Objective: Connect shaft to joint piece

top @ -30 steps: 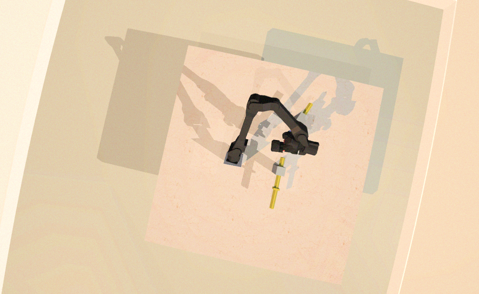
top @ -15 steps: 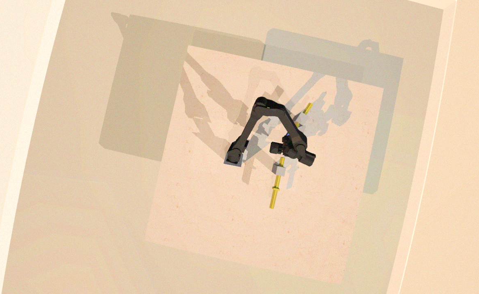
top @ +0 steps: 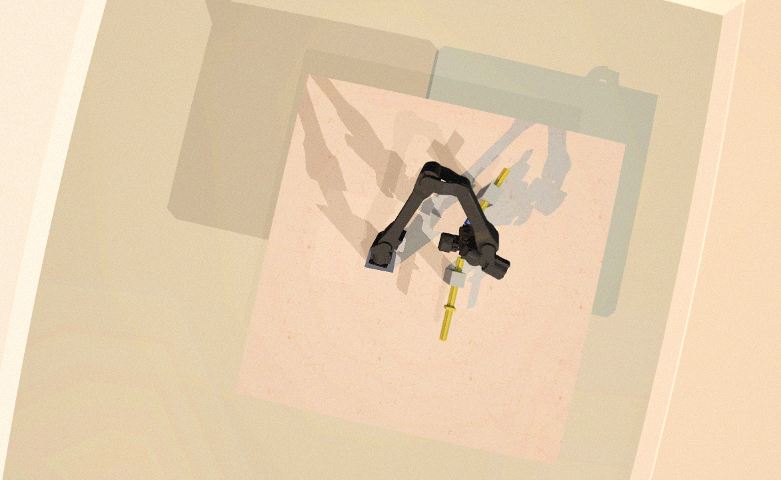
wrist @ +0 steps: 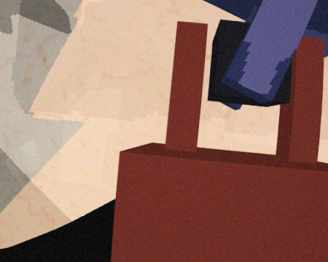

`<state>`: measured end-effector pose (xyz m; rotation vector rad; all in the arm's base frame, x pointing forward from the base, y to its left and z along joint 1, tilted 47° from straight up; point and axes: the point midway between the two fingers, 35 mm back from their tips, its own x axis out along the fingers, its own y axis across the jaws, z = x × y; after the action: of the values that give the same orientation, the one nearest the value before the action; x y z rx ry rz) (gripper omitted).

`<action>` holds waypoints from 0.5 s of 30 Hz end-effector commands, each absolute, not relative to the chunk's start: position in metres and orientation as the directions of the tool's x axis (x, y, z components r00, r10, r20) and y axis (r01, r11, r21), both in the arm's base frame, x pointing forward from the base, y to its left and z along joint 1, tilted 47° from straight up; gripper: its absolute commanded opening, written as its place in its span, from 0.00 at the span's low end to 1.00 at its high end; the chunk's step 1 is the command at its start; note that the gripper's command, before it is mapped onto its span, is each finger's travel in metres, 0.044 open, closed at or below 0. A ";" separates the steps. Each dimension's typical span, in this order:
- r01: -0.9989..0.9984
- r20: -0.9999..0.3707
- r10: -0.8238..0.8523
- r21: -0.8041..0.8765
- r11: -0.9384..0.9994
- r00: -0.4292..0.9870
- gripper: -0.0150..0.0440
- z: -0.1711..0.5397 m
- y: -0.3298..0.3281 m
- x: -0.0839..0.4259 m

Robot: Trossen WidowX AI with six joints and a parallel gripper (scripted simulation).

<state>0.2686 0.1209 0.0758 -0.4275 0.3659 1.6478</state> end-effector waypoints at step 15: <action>-0.993 -0.469 0.878 -0.006 -0.115 -0.099 0.25 0.075 0.121 0.268</action>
<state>0.2684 0.1213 0.0755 -0.4175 0.3612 1.6477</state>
